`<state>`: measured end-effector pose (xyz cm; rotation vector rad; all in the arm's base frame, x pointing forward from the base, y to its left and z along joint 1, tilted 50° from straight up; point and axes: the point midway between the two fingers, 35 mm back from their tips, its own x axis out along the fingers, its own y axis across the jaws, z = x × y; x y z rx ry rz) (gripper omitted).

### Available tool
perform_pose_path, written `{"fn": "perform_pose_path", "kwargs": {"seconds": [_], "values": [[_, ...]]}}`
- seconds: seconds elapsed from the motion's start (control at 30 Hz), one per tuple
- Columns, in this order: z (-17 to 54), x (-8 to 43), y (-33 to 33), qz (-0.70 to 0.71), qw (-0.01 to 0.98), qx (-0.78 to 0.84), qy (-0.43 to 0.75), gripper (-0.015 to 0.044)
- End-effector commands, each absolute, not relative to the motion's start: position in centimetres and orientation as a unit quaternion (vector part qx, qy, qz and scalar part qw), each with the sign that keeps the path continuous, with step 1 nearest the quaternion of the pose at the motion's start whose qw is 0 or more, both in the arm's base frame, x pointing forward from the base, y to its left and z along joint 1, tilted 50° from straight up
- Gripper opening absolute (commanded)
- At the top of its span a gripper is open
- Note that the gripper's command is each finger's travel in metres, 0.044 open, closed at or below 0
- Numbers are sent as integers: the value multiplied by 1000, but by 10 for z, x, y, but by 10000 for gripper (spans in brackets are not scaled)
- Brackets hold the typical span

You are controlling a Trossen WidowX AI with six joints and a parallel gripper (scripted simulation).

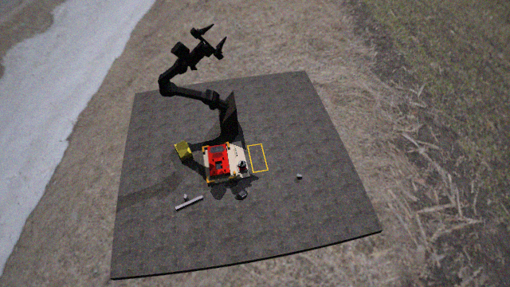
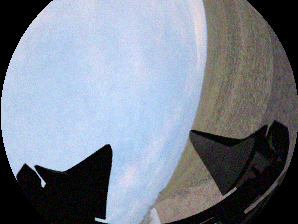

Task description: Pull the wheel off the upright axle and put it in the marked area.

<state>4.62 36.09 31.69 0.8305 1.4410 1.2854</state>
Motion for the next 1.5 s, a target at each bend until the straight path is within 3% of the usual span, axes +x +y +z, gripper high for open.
{"fn": "perform_pose_path", "kwargs": {"seconds": [0.0, 0.1, 0.33, 0.77, 1.13, 1.47], "values": [[316, 47, 361, 529, 498, 343, 595, 374], [304, 60, 365, 510, 516, 346, 595, 300], [273, 97, 370, 451, 562, 353, 597, 300], [175, 211, 350, 237, 696, 331, 591, 300], [81, 299, 269, 12, 794, 184, 579, 300], [15, 342, 158, -176, 784, -29, 595, 300]]}}
